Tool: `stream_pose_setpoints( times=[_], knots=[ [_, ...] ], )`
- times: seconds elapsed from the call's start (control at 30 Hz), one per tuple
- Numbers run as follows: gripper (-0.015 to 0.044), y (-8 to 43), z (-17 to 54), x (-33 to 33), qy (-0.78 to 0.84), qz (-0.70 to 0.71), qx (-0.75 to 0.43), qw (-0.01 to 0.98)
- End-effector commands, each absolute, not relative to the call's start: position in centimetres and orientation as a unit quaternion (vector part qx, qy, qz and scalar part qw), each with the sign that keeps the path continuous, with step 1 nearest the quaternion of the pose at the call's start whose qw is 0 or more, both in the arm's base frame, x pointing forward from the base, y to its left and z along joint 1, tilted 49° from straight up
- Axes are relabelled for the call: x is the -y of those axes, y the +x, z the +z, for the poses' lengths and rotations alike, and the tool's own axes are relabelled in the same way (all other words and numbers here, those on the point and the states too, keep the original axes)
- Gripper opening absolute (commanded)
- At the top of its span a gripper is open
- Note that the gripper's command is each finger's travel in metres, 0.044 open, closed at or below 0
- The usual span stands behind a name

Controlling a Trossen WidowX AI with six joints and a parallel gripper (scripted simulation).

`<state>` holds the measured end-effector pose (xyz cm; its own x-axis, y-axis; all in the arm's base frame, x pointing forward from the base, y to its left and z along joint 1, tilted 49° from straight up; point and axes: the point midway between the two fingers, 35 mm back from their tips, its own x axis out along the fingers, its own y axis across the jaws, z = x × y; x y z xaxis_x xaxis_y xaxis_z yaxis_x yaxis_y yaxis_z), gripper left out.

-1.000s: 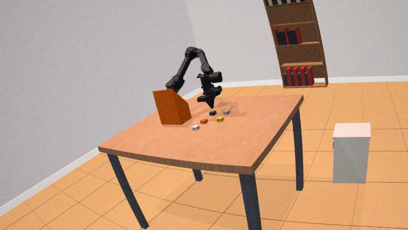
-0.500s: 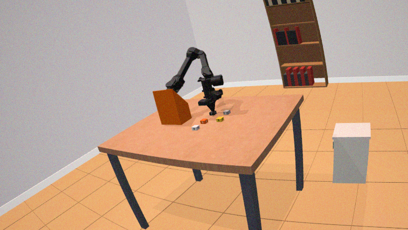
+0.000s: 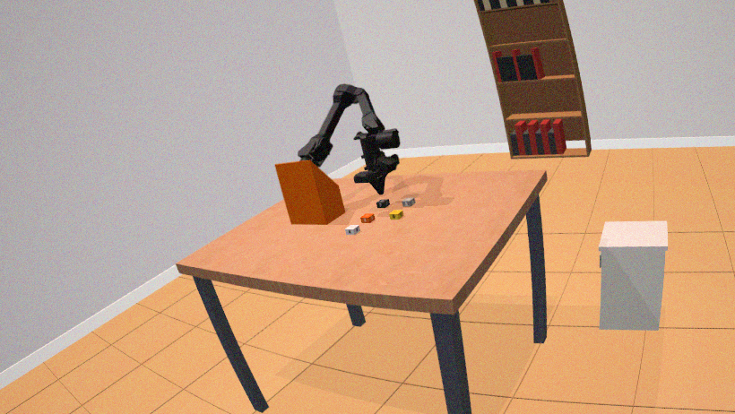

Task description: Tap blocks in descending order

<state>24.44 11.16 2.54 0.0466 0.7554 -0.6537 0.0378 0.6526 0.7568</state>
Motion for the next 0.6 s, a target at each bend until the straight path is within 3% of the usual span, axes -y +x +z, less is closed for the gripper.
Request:
stream_pose_setpoints(
  times=[0.0, 0.17, 0.4, 0.57],
  knots=[
    [0.002, 24.6, 3.8, -9.7, 0.309, 0.277, -0.632, 0.654],
    [0.002, 24.1, 7.8, -5.2, 0.31, 0.278, -0.632, 0.653],
    [0.002, 24.2, 8.0, -5.1, 0.311, 0.278, -0.632, 0.653],
    [0.002, 29.1, 9.1, -5.3, 0.31, 0.278, -0.631, 0.654]
  ],
)
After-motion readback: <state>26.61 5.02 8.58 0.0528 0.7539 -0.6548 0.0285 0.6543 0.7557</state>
